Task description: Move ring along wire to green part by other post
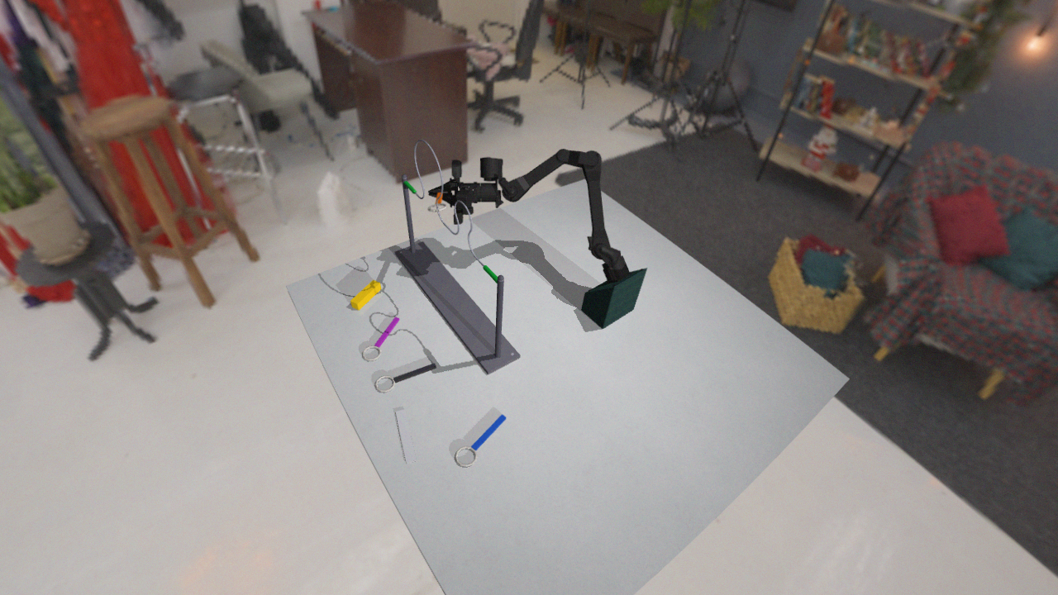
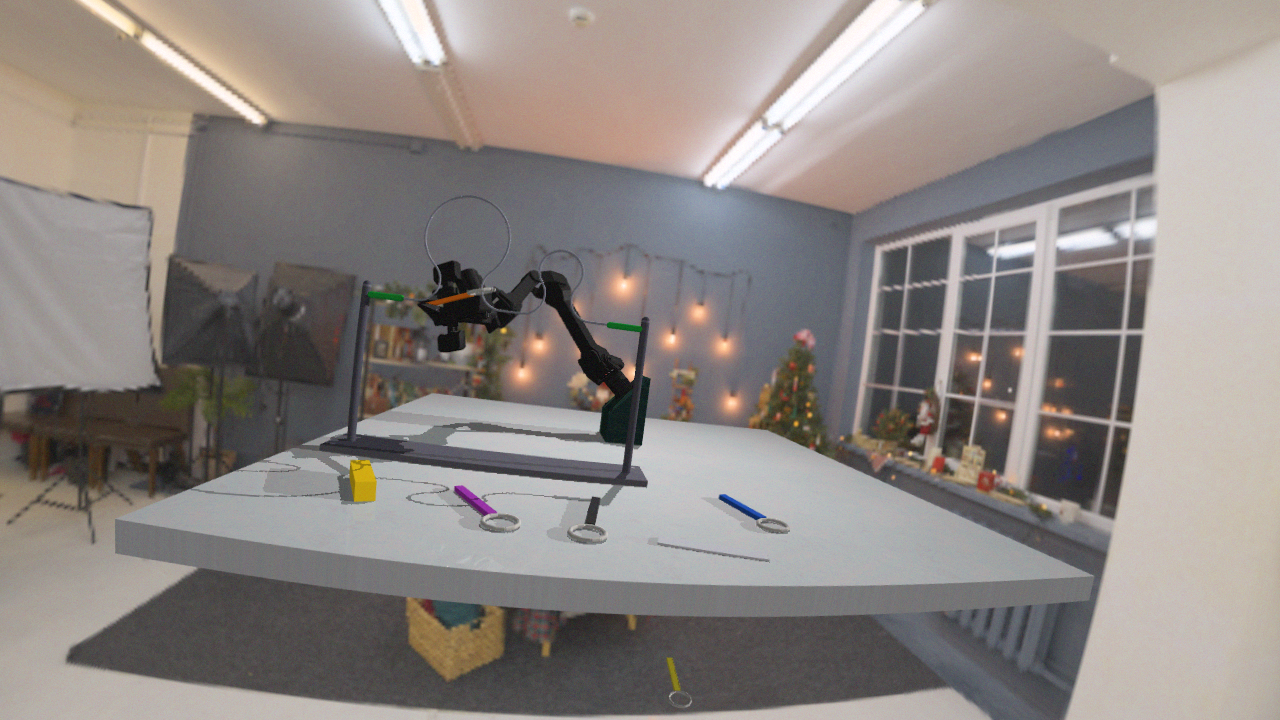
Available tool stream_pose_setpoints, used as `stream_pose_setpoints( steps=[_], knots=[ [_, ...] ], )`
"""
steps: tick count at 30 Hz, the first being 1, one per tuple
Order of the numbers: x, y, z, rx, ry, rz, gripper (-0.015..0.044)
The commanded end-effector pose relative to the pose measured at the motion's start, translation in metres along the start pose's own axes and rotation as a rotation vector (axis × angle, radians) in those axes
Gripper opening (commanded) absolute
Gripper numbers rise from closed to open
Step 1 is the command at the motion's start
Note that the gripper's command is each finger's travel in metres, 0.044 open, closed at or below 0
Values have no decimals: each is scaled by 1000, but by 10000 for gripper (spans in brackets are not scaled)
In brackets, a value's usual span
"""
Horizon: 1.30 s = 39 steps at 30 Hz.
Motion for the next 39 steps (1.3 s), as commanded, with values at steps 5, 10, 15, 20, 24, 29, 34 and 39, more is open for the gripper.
stream_pose_setpoints(
  steps=[5,10,15,20,24,29,34,39],
  knots=[
    [-5,24,6,152,11,99,-150],
    [-9,36,11,244,18,154,-150],
    [-13,47,16,334,25,208,-150],
    [-17,57,23,423,31,261,-150],
    [-21,64,29,494,36,303,-150],
    [-27,73,37,581,43,355,-150],
    [-32,80,45,665,49,405,-150],
    [-38,86,54,745,55,452,-150]
  ],
)
Point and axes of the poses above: the point midway between the two fingers, 35 mm back from their tips, its own x axis out along the fingers, its own y axis across the jaws, z = x × y, the point moved 6 cm from there along -x, back along the fingers, and after that the axes turned 6 degrees about -x, right-handed, at the moved point
